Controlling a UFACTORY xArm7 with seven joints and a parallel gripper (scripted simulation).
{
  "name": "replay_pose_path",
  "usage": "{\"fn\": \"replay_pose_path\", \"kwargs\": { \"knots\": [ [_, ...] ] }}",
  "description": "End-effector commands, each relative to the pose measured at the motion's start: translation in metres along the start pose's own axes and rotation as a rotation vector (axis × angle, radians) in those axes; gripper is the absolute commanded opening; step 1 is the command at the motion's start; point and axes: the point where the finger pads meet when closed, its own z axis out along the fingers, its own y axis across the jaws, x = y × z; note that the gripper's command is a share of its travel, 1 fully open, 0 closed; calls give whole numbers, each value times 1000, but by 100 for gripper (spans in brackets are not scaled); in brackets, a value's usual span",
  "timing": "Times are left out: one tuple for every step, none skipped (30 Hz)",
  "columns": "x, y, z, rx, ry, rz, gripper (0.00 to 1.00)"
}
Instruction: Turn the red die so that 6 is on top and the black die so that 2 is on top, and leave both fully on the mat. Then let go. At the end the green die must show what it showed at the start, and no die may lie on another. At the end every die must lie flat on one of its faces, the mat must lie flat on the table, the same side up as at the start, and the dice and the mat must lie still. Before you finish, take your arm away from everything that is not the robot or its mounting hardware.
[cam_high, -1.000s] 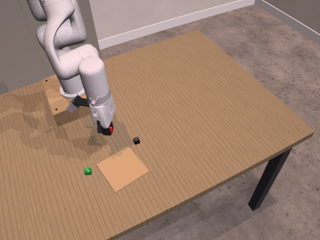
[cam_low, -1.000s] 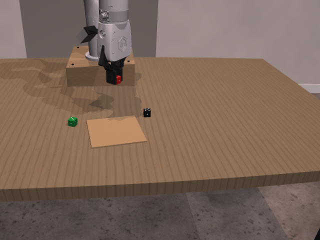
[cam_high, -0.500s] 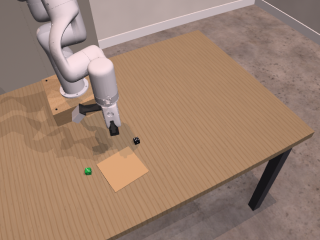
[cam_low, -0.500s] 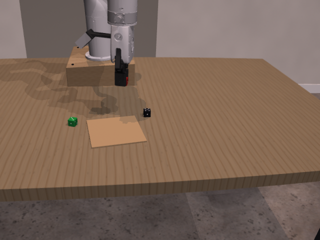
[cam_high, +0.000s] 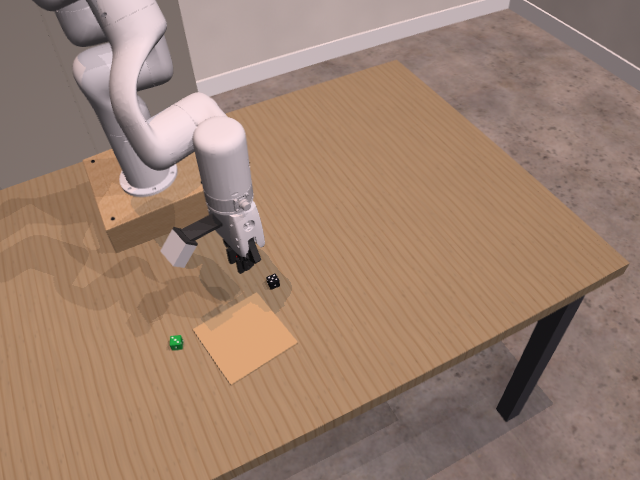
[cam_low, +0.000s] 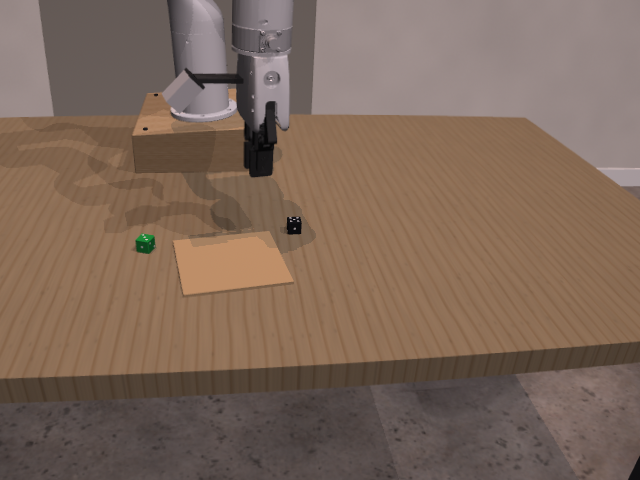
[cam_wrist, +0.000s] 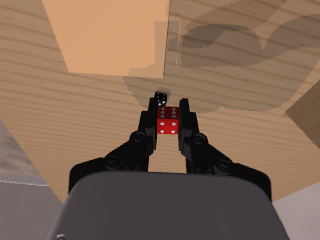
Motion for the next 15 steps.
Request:
{"fn": "replay_pose_path", "kwargs": {
  "knots": [
    [-6,-7,-1,-3,-11,-174,15],
    [-7,-8,-1,-3,-11,-193,15],
    [-8,-9,-1,-3,-11,-220,15],
    [-9,-10,0,-4,-11,-250,15],
    [-10,-11,0,-4,-11,-286,15],
    [-12,-13,0,-5,-11,-318,15],
    [-13,-14,0,-5,-11,-350,15],
    [-13,-14,0,-5,-11,-360,15],
    [-15,-16,0,-5,-11,-414,15],
    [-16,-17,0,-5,-11,-444,15],
    [-17,-18,0,-6,-11,-471,15],
    [-19,-19,0,-6,-11,-504,15],
    [-20,-21,0,-6,-11,-536,15],
    [-21,-22,0,-6,-11,-569,15],
    [-21,-22,0,-6,-11,-569,15]
  ]
}}
